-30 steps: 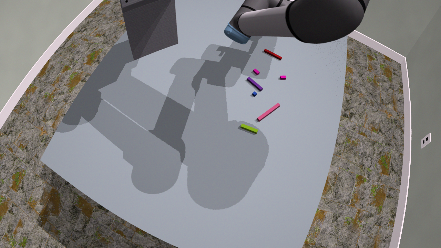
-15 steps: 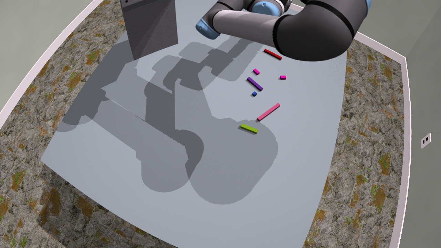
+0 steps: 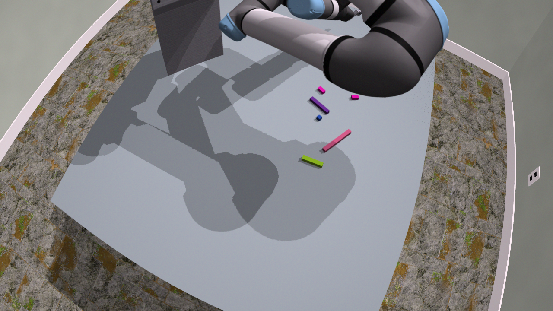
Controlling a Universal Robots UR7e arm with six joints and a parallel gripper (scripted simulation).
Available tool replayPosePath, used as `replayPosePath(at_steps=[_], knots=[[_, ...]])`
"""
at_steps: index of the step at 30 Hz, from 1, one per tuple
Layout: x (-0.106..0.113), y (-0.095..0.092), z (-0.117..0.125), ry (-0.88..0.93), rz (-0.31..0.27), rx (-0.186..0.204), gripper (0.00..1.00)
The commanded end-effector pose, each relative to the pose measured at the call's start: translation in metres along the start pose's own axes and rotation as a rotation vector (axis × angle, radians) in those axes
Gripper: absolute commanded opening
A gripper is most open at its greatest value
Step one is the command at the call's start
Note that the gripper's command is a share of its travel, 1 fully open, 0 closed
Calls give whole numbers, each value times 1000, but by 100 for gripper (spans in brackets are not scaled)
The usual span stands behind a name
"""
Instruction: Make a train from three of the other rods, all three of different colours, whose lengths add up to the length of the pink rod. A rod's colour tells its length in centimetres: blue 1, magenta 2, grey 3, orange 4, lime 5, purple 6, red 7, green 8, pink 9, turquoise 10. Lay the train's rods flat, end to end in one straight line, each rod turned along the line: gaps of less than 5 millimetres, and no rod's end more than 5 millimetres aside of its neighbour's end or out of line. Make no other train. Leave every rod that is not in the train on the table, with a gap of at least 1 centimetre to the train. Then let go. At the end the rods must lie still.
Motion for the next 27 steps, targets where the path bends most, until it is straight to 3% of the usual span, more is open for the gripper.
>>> replayPosePath(at_steps=[1, 10, 12, 15, 27], knots=[[9, -15, 4, 132, -41, 94, 100], [23, -32, 7, 330, -107, 225, 100], [23, -32, 7, 330, -107, 225, 100], [29, -40, 9, 428, -140, 289, 100], [44, -59, 19, 684, -228, 461, 100]])
Point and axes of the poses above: the point where the finger pads meet when closed, its own y axis out along the fingers, its own z axis across the jaws, x = y × z, the point moved 7 cm from there along -y, back along the fingers, and after that the axes turned 9 degrees about -y, right-handed, at the moved point
